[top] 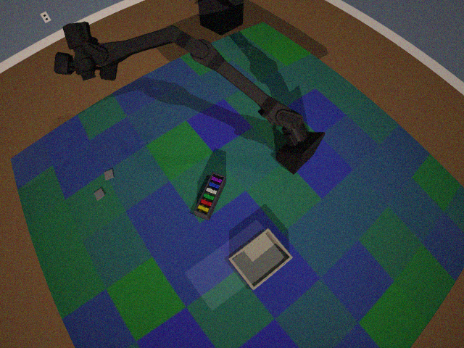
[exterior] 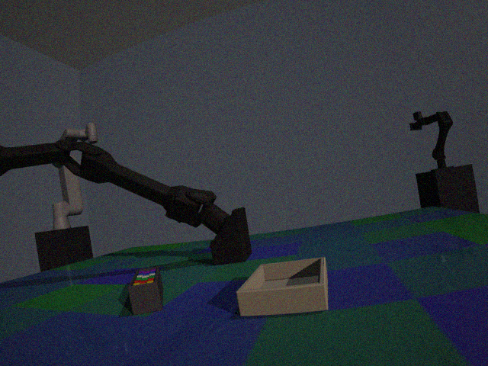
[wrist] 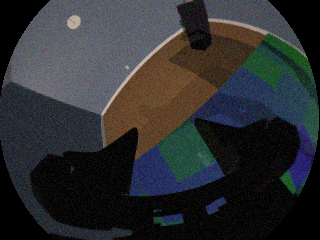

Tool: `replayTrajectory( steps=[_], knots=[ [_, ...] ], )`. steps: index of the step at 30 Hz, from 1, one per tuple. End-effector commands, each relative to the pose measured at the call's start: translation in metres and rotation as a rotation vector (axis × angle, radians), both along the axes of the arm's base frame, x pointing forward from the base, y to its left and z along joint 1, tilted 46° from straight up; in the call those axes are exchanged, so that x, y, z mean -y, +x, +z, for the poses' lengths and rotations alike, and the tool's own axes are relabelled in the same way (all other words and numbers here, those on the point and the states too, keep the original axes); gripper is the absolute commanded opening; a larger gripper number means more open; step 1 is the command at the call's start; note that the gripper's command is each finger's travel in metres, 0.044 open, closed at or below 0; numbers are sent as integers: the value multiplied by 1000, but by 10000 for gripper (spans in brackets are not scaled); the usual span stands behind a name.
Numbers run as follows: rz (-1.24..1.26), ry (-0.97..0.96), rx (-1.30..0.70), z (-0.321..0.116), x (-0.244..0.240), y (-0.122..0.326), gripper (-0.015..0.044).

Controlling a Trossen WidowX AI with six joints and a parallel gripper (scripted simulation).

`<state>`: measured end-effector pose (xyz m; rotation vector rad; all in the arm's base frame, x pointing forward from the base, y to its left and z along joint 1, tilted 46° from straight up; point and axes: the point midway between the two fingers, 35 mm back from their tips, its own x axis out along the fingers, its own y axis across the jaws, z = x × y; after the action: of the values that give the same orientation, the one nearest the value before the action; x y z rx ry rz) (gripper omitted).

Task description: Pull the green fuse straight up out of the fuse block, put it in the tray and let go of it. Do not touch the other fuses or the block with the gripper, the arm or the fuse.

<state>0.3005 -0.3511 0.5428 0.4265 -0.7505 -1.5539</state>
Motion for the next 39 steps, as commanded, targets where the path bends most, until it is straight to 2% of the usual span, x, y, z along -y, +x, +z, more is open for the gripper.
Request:
replayTrajectory(
  steps=[1, 3, 7, 13, 21, 27, 33, 39],
  knots=[
    [3, 6, -16, -2, 0, 2, 374],
    [31, 47, -145, -18, -4, 20, 321],
    [126, 149, -545, -71, -23, 68, 216],
    [228, 218, -988, -130, -55, 105, 67],
    [424, 223, -1707, -231, -119, 140, 67],
    [607, 127, -2292, -312, -180, 141, 67],
    [790, -83, -2910, -387, -240, 112, 67],
    [968, -447, -3535, -447, -290, 54, 67]
  ],
)
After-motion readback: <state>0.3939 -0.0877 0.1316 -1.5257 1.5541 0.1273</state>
